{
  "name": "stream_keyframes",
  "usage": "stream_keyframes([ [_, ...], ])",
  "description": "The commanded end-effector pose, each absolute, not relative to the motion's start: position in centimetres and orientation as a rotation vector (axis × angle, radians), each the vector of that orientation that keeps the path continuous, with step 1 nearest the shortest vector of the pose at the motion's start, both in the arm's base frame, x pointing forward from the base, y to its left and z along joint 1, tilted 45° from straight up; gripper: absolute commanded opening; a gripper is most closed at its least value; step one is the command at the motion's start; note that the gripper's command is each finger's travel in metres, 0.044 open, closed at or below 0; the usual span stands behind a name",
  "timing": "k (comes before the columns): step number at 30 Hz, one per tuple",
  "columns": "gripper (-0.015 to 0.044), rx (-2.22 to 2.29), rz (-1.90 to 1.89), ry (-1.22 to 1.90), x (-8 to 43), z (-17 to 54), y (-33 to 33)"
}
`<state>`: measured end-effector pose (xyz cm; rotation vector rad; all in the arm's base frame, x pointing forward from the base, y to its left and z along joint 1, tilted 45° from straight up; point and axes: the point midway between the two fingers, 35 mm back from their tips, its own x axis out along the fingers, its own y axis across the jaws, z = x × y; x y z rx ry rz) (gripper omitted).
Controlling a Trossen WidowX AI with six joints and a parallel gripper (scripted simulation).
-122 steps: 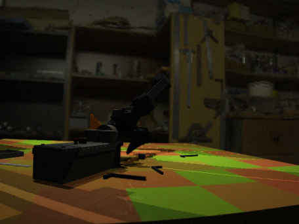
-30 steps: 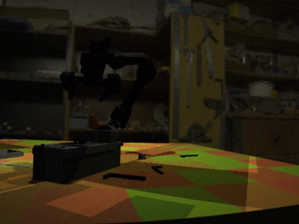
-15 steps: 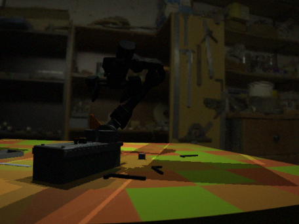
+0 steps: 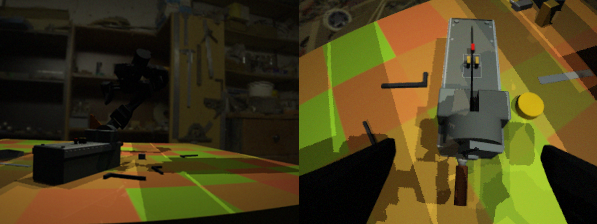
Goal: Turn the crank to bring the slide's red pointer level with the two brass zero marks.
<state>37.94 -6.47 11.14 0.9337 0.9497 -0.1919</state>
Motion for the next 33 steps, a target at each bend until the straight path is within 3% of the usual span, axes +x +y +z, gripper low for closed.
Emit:
stream_keyframes([
  [1, 0.0440, 0.938, -0.203, 0.953, 37.8, 10.2, -5.7],
  [16, 0.0440, 0.941, -0.201, 0.951, 37.6, 4.5, 0.1],
  [33, 0.0440, 0.942, -0.201, 0.952, 37.7, 2.8, 1.9],
])
